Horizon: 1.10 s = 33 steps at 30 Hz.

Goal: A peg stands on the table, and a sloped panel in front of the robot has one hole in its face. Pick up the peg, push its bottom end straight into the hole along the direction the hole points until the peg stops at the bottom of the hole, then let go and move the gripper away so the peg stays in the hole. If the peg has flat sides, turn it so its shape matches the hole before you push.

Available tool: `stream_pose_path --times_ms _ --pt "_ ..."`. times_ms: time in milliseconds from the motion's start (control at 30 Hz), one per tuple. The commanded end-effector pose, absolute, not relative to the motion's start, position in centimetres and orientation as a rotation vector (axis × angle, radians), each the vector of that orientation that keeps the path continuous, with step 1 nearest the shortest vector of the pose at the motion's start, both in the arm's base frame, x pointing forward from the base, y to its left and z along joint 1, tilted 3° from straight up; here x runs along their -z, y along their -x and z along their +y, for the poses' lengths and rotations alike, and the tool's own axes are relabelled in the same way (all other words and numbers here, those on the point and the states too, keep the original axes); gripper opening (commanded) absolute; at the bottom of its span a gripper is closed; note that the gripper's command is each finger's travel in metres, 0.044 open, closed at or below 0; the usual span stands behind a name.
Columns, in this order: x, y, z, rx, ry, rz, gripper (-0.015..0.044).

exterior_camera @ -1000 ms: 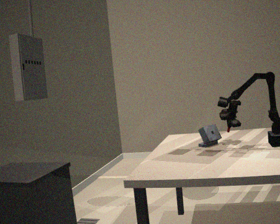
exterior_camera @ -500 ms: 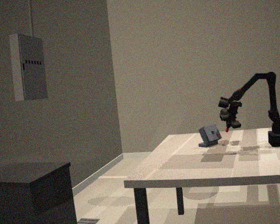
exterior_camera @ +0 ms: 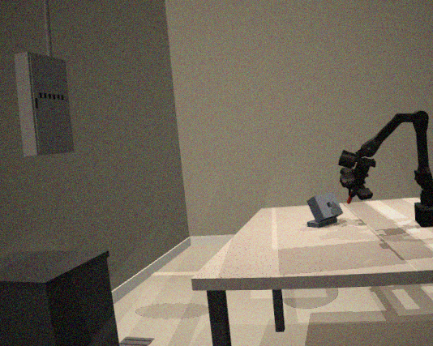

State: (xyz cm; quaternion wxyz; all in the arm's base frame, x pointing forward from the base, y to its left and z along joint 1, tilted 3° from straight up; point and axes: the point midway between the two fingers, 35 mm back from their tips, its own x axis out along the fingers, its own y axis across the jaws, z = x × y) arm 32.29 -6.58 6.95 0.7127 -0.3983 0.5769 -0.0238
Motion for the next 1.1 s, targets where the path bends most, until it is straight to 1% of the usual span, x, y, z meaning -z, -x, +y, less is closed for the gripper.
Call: stream_pose_path --times_ms 0,1067 --pt "-6.8 -32.2 -6.2 0.052 0.915 1.269 0.0000" --pt "-7.7 -32.8 -2.7 0.082 1.077 1.126 0.0000"
